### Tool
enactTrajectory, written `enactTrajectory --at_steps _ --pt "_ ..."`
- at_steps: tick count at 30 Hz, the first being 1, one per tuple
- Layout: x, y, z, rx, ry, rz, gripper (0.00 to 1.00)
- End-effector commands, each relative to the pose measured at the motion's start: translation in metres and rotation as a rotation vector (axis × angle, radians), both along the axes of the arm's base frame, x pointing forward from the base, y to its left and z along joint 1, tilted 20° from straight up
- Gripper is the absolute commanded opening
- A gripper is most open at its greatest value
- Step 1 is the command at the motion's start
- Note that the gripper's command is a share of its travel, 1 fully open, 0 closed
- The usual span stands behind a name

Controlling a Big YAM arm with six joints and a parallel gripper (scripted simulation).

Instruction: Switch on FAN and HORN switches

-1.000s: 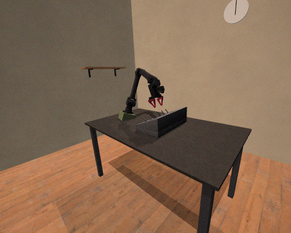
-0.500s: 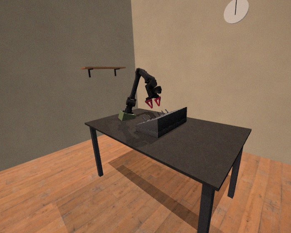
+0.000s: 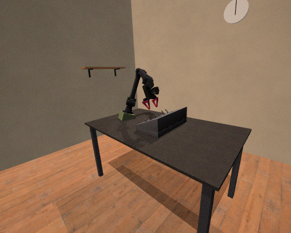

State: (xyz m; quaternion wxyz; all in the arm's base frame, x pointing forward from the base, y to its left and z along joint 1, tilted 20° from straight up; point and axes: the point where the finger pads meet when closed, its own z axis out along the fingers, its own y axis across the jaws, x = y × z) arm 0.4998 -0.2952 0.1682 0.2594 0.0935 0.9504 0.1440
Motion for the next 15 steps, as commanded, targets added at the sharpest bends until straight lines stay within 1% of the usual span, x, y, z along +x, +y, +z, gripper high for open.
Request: enactTrajectory --at_steps 1,2,3,15 --pt "0.0156 -0.0104 0.0314 -0.042 -0.053 0.019 1.00" --pt "0.0156 -0.0104 0.0314 -0.042 -0.053 0.019 1.00" --pt "0.0132 -0.0134 0.0363 -0.048 -0.059 0.013 1.00" --pt "0.0125 -0.0135 0.0345 -0.043 -0.055 0.008 1.00"
